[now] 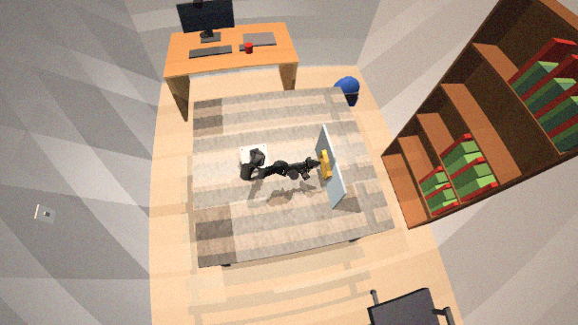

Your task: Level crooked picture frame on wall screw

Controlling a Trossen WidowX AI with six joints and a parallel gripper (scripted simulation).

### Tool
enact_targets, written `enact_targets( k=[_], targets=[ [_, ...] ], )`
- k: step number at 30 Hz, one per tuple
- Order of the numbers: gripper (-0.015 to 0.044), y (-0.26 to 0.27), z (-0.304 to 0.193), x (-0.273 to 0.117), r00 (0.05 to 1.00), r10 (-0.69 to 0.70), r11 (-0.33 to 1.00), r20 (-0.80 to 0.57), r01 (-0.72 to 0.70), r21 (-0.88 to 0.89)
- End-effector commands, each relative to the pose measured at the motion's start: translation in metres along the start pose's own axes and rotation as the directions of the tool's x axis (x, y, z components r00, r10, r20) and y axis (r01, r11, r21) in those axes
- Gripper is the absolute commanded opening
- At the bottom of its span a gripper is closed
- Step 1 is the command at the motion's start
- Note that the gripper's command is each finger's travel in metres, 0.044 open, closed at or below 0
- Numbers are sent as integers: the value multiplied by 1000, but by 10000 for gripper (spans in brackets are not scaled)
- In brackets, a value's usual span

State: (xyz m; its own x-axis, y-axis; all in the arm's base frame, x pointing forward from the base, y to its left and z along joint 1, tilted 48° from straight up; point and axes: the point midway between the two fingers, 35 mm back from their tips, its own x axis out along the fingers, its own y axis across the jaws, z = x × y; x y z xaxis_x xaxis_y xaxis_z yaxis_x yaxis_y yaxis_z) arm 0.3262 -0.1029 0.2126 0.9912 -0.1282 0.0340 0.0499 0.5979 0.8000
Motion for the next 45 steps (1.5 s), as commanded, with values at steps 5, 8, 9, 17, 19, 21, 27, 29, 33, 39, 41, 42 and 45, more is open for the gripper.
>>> enact_targets(
  k=[5,8,9,17,19,21,27,29,33,39,41,42,45],
  targets=[
    [260,0,1,3,1000,1,1000,4,-1,-7],
    [260,1,1,7,1000,1,1000,4,-1,-7],
    [260,1,1,9,1000,1,1000,4,-1,-7],
    [260,1,2,21,1000,2,1000,4,-2,-7],
    [260,1,2,25,1000,2,1000,4,-2,-7],
    [260,1,2,28,1000,2,1000,4,-2,-7],
    [260,1,1,38,1000,2,1000,5,-2,-7],
    [260,1,1,40,1000,2,1000,5,-2,-7],
    [260,1,1,40,1000,2,1000,5,-2,-7],
    [260,1,1,40,1000,2,1000,5,-2,-7],
    [260,1,1,40,1000,2,1000,5,-2,-7],
    [260,1,1,40,1000,2,1000,5,-2,-7],
    [260,1,1,40,1000,2,1000,5,-2,-7]
  ],
)
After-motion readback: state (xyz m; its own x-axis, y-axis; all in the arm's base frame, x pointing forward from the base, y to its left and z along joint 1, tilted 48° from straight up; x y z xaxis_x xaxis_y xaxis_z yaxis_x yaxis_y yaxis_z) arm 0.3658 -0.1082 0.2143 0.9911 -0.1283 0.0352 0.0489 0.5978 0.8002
